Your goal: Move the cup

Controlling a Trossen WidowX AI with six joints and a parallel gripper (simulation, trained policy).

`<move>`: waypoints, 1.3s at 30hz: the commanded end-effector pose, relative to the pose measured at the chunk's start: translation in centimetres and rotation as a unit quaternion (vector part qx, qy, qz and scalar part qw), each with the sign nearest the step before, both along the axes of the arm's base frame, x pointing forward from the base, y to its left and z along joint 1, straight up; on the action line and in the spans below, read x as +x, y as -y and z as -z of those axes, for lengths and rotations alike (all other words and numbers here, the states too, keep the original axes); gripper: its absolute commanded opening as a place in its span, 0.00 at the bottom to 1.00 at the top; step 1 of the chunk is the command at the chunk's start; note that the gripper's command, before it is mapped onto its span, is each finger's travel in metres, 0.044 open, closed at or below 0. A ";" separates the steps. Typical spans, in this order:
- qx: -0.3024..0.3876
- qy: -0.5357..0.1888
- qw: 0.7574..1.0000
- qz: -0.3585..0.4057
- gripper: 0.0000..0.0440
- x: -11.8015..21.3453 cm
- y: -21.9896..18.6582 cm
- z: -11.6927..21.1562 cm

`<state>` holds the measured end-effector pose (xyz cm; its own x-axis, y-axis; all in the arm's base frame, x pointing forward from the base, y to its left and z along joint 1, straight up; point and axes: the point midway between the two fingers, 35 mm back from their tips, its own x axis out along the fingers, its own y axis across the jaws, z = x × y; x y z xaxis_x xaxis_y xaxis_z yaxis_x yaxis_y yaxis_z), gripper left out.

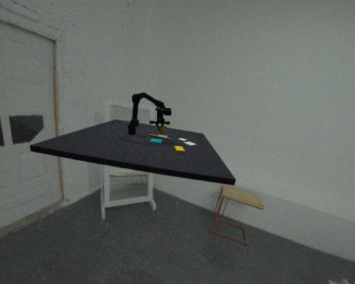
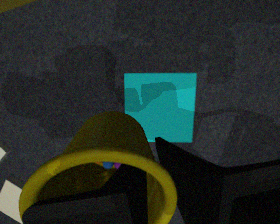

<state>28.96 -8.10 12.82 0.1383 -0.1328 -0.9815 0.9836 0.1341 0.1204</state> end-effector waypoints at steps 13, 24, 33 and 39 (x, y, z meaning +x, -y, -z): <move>-0.002 0.000 1.000 0.027 0.01 -1.8 1.2 3.6; -0.002 -0.010 0.999 0.044 0.09 -3.5 1.4 6.0; -0.007 0.017 0.998 0.053 0.36 -3.5 2.2 6.3; -0.005 0.050 0.997 0.056 0.42 -3.1 2.4 5.2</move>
